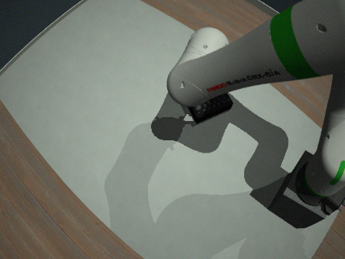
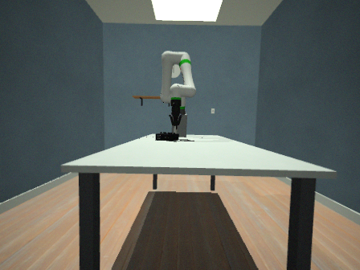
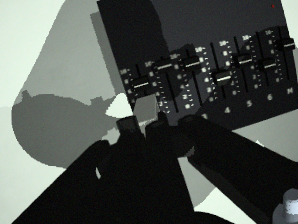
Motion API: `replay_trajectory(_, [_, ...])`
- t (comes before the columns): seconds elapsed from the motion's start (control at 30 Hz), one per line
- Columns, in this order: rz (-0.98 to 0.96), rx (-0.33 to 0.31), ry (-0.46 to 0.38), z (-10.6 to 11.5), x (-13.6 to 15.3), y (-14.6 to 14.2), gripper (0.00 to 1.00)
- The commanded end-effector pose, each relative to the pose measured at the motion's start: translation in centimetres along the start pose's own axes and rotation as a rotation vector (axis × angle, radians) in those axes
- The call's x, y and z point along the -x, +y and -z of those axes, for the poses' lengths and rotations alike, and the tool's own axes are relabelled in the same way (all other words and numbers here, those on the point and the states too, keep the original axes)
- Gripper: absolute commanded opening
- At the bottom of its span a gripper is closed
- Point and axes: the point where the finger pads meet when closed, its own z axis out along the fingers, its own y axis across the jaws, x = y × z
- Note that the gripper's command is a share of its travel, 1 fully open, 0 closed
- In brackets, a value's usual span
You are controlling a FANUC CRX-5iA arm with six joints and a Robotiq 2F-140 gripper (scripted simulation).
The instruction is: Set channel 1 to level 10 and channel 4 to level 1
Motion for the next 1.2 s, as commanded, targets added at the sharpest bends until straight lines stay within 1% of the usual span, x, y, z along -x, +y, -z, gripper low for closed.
replay_trajectory(0.0, [0.000,0.000,0.000,0.0,0.0,0.0,0.00])
replay_trajectory(1.17, [0.000,0.000,0.000,0.0,-1.5,0.0,0.00])
